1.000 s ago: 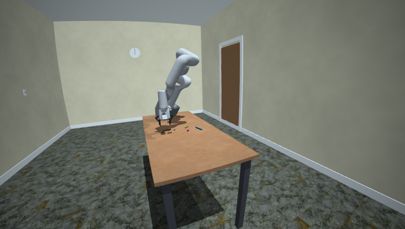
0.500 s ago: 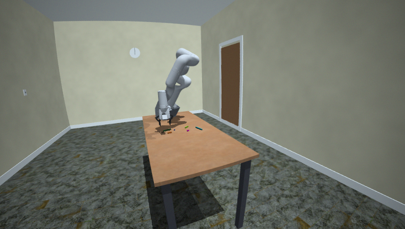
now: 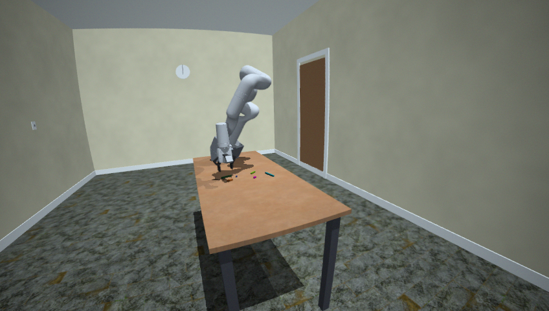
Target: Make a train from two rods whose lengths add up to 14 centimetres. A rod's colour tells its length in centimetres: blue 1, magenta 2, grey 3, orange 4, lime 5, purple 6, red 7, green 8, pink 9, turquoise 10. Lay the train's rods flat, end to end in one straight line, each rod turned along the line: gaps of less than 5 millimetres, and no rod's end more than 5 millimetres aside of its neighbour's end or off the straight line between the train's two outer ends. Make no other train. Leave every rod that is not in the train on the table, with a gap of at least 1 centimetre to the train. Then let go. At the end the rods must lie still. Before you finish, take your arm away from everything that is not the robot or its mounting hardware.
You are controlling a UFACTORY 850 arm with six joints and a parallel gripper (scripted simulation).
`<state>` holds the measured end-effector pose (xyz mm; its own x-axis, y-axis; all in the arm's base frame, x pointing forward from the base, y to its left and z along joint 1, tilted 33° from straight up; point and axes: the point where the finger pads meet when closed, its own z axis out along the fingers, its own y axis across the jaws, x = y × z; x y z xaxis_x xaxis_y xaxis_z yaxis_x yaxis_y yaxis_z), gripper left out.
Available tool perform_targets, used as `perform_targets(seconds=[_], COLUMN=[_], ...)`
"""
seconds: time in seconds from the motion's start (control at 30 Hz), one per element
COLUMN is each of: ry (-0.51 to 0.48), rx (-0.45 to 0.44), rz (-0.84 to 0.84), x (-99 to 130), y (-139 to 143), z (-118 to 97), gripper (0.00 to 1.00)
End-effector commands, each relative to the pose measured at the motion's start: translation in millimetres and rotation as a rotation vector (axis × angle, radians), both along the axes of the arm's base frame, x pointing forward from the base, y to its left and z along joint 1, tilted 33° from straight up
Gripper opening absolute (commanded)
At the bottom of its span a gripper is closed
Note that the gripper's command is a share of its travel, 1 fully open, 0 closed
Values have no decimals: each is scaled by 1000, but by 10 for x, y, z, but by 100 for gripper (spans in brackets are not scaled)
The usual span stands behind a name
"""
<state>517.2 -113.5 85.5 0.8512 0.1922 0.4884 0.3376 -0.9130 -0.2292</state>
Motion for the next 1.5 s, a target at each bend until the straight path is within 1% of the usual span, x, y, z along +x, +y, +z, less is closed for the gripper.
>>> perform_targets(seconds=[0.0,0.13,0.2,0.27,0.7,0.77,0.8,1.27,1.33,1.37,1.47], ry=[-70,-118,-118,-162,-312,-312,-344,-507,-507,-536,-570], rx=[-71,-127,-127,-177,-349,-349,-386,-570,-570,-603,-642], rz=[135,249,249,353,709,709,787,1170,1170,1239,1318], x=[27,46,46,63,113,113,122,163,163,169,175], y=[68,129,129,184,378,378,421,633,633,672,717], z=[46,81,81,113,223,223,247,365,365,386,410], gripper=[100,100,100,100,100,100,100,100,100,100,100])
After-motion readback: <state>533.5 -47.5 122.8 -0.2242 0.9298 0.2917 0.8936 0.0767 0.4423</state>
